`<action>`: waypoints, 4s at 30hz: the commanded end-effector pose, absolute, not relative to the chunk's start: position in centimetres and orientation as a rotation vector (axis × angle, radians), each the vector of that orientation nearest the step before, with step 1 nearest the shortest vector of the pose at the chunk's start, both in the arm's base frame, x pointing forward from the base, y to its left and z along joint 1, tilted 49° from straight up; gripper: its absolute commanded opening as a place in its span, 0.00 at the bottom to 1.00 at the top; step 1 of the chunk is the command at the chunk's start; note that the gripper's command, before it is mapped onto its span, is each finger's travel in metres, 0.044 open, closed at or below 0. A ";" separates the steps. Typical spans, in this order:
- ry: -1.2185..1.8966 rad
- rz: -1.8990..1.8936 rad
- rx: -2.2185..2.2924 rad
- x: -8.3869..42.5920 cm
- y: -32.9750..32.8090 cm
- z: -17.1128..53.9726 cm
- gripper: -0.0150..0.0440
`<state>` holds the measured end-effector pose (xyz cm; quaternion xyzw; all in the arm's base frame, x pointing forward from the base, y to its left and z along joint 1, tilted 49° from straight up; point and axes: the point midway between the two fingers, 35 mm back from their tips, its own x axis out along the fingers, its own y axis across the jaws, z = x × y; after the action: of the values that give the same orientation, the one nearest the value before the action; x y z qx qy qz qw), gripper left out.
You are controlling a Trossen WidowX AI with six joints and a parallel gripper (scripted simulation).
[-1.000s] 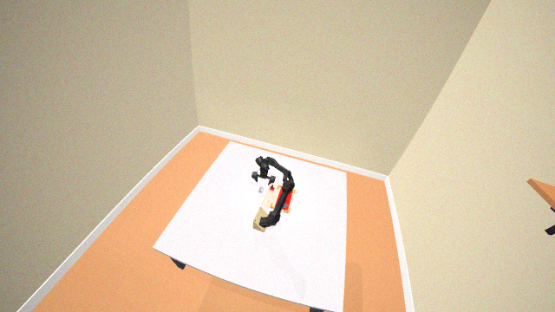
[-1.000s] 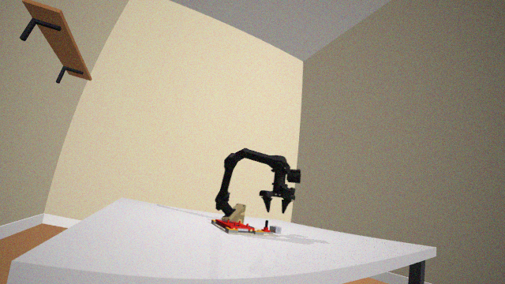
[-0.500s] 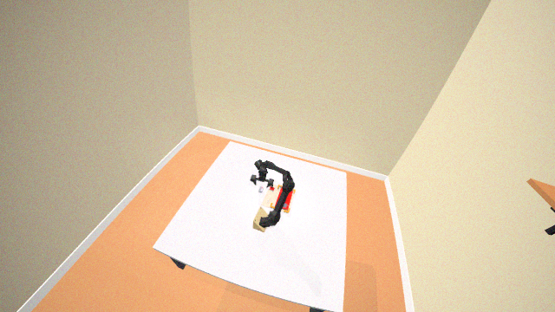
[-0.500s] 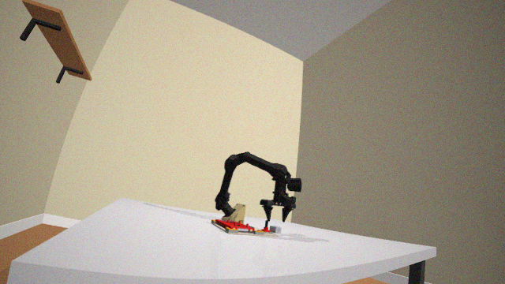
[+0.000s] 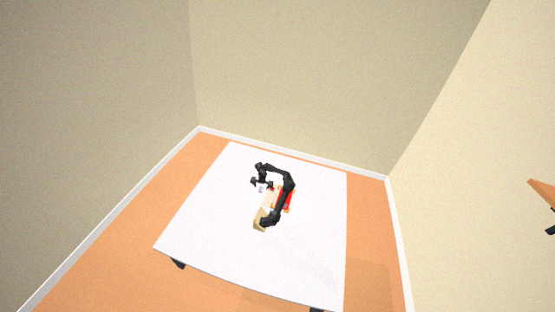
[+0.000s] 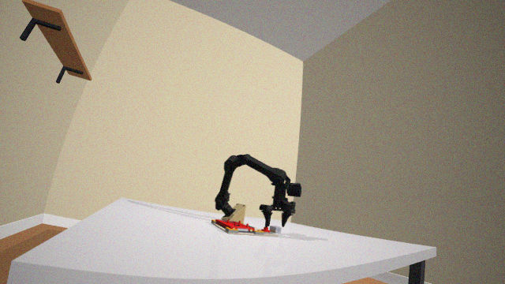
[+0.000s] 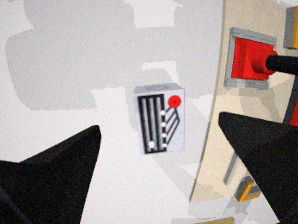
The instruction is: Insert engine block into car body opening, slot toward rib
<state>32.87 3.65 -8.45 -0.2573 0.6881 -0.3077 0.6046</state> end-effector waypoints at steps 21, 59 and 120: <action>1.594 -0.708 -0.605 32.6 2.9 -9.2 0.45; 1.596 -0.702 -0.602 34.4 10.5 -2.5 0.25; 1.569 -0.730 -0.555 34.9 -2.5 6.9 0.25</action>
<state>35.02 -1.78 6.24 -0.2394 0.6845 -0.3169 0.6113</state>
